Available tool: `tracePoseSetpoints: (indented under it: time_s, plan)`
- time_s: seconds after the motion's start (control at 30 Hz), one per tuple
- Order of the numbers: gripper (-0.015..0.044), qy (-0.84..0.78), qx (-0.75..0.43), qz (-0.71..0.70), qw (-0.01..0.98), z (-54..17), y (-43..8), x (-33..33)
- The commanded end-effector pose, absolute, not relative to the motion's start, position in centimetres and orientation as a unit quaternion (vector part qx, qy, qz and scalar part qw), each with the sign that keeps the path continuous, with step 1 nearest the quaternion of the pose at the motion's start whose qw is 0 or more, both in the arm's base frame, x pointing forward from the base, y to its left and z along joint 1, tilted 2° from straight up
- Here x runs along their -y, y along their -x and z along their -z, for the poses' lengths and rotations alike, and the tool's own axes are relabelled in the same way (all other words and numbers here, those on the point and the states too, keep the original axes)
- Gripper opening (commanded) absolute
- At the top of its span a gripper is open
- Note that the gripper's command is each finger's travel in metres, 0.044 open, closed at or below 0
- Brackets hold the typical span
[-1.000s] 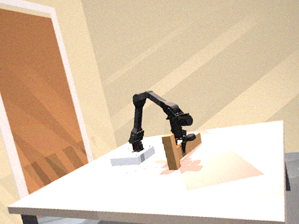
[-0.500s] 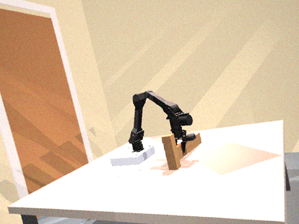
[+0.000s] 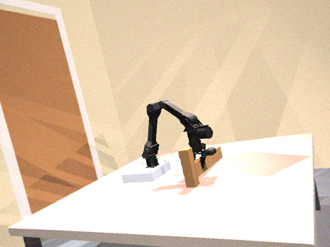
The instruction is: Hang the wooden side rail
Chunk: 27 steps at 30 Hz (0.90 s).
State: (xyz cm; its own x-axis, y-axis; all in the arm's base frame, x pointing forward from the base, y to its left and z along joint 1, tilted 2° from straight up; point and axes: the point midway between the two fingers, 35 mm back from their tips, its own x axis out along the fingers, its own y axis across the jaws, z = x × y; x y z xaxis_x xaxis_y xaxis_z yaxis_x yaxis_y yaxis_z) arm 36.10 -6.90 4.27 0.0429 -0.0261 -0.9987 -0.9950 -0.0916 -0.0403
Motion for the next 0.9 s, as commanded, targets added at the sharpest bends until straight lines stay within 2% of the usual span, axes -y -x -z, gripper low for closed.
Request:
tracePoseSetpoints:
  time_s: [0.0, 0.87]
  plan:
    - [0.0000, 0.543, -0.471, -0.502, 0.481, -4.50, -36.32, 7.08]
    - [0.0000, 0.543, -0.471, -0.502, 0.481, -4.08, -36.34, 7.09]
